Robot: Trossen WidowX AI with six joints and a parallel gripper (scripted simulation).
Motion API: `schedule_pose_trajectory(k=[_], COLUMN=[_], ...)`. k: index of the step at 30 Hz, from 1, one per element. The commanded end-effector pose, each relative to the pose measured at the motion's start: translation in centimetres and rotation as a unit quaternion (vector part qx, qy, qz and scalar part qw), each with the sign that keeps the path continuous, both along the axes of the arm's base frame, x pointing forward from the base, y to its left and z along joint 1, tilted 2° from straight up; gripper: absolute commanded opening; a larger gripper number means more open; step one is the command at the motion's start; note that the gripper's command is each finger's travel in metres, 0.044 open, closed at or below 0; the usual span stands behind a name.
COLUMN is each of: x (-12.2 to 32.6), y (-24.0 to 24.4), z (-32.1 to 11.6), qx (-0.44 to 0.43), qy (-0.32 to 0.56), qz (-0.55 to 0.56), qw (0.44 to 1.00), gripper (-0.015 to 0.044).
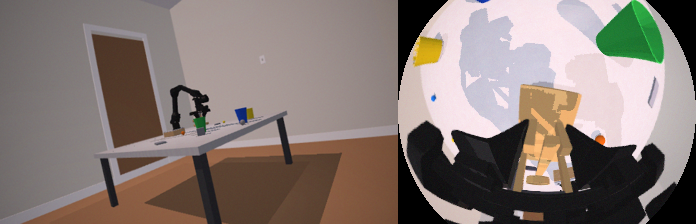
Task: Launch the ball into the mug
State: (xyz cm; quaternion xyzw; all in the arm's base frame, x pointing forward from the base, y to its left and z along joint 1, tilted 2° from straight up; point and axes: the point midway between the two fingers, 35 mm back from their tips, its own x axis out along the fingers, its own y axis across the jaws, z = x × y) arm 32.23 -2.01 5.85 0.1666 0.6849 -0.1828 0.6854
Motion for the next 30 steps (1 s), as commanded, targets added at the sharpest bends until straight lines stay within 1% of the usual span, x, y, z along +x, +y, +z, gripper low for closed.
schedule_pose_trajectory(k=[1,12,23,25,30], x=[1.2,5.2,7.6,7.7,7.6], y=[1.4,7.8,16.5,17.3,17.6], z=[0.7,0.8,0.4,0.3,0.3], qx=[0.001,0.004,0.007,0.007,0.007], qy=[-0.002,-0.001,0.000,0.000,0.000], qz=[0.050,0.238,0.415,0.424,0.426], qw=[0.999,0.971,0.910,0.905,0.905], gripper=[0.0000,0.0000,0.0000,0.0000,0.0000])
